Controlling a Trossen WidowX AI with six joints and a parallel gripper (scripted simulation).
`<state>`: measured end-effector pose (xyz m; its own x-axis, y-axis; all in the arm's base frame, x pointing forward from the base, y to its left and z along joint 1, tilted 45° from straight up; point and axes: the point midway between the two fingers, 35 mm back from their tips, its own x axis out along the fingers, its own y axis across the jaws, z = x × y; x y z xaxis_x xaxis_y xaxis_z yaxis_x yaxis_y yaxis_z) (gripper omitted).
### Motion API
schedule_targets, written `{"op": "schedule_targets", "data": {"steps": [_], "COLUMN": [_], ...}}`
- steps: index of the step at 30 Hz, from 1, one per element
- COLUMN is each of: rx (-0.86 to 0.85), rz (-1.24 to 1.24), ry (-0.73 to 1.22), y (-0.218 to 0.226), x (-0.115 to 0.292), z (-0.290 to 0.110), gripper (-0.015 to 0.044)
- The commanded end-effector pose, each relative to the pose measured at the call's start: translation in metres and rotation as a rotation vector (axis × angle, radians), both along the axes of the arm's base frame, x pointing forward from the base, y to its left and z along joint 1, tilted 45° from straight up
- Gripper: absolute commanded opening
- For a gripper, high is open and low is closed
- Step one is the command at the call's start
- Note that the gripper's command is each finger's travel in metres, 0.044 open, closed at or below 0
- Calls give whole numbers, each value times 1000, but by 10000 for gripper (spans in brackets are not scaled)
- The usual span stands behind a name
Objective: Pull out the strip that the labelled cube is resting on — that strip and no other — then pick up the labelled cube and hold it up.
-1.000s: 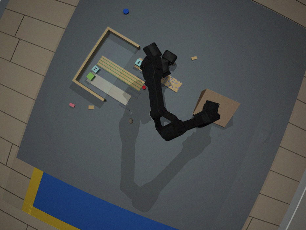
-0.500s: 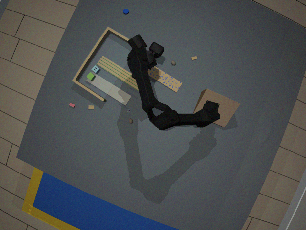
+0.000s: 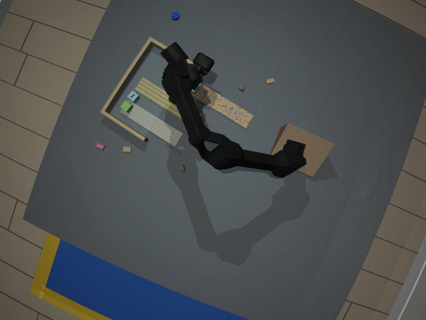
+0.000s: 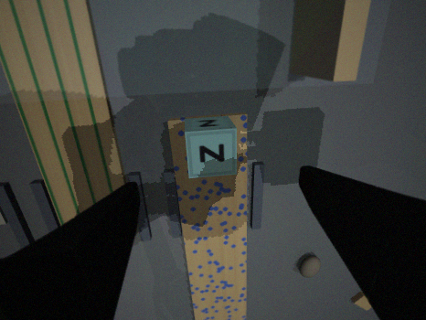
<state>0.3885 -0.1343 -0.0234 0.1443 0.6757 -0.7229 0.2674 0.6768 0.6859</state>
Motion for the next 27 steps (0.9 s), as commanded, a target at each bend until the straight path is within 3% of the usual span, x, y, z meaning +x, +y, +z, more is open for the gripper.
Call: {"op": "schedule_targets", "data": {"steps": [1, 4, 27], "rx": [8, 8, 10], "rz": [-1, -1, -1], "ry": [8, 8, 7], "y": [5, 8, 34], "x": [2, 3, 9], "z": [-6, -9, -36], "gripper": [309, 250, 250]}}
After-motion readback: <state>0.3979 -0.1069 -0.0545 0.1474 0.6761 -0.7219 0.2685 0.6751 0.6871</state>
